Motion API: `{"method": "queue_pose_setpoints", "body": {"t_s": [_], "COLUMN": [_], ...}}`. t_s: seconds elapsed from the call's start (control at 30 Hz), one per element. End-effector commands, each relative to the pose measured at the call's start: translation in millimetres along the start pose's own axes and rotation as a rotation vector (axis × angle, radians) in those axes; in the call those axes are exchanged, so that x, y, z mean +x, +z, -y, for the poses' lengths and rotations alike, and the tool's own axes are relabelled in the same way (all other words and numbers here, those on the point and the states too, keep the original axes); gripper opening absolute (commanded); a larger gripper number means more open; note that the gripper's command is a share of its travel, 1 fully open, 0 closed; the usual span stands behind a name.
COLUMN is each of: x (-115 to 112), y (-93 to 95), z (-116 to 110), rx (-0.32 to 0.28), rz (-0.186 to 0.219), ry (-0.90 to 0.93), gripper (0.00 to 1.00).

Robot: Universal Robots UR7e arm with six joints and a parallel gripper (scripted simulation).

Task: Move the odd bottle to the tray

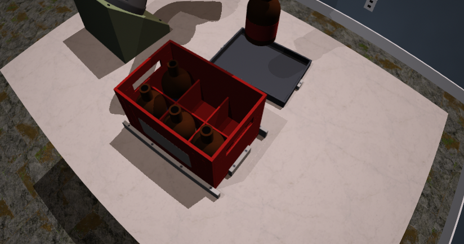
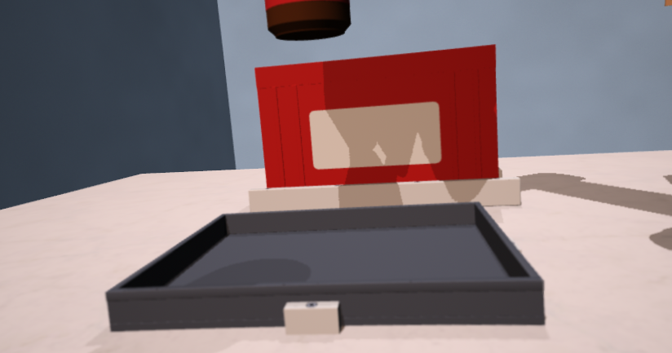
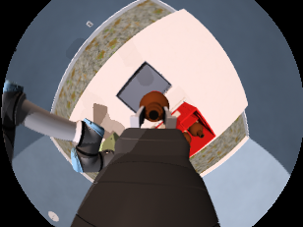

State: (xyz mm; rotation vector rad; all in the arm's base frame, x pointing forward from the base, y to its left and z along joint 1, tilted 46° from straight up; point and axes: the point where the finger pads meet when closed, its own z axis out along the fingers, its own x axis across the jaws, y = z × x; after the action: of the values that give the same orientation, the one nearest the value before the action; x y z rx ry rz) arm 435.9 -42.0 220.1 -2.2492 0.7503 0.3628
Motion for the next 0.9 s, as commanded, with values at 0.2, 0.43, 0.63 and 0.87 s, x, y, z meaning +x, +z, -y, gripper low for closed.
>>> {"method": "queue_pose_setpoints", "body": {"t_s": [0.2,0.43,0.63,0.87], "x": [-18.9,-27.3,-36.4,-44.4], "y": [-0.5,-0.5,-0.5,-0.5], "z": [10.5,15.1,20.1,24.6], "rx": [0.000,0.000,0.000,0.000], "rz": [-0.001,-0.001,-0.001,-0.001], "ry": [0.000,0.000,0.000,0.000], "gripper": [0.00,0.00,0.00,0.00]}}
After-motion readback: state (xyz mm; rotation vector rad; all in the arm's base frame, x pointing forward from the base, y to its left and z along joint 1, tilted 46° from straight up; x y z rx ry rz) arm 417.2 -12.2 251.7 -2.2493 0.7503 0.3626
